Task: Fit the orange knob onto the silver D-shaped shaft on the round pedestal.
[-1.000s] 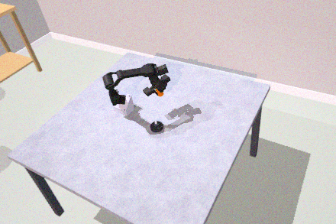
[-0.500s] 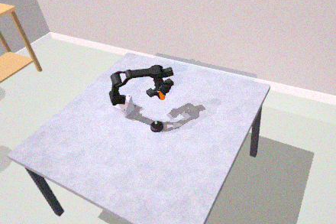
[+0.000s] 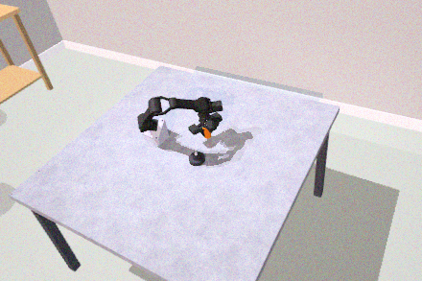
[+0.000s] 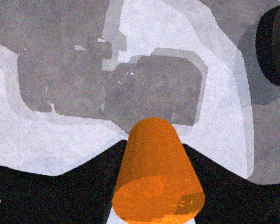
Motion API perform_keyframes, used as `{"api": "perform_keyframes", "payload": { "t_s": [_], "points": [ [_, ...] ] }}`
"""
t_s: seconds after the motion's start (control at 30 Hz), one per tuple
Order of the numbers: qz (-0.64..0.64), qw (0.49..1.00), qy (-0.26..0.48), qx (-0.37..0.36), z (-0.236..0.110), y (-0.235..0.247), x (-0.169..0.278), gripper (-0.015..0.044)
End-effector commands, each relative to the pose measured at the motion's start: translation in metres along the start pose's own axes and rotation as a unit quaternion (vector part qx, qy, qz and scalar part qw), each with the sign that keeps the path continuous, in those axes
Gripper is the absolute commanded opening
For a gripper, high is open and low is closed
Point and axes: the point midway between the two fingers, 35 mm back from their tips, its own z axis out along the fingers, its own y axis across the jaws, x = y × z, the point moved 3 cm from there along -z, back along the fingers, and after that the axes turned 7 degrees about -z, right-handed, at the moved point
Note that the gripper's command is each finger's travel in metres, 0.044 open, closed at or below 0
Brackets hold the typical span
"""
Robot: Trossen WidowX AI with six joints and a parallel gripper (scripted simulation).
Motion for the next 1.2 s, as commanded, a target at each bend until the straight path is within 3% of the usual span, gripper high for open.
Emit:
{"api": "perform_keyframes", "payload": {
  "t_s": [0.0, 0.23, 0.53, 1.07, 1.17],
  "points": [
    [-0.003, 1.0, -0.001, 0.006, 0.022, 0.0, 0.0, 0.0],
    [-0.003, 1.0, -0.001, 0.007, 0.023, -0.001, 0.002, 0.0],
    [0.0, 1.0, 0.002, 0.006, 0.021, -0.001, 0.002, 0.0236],
    [0.0, 1.0, 0.002, 0.006, 0.021, -0.001, 0.002, 0.024],
    [-0.004, 1.0, 0.0, 0.005, 0.008, 0.0, 0.0, 0.0319]
  ]
}}
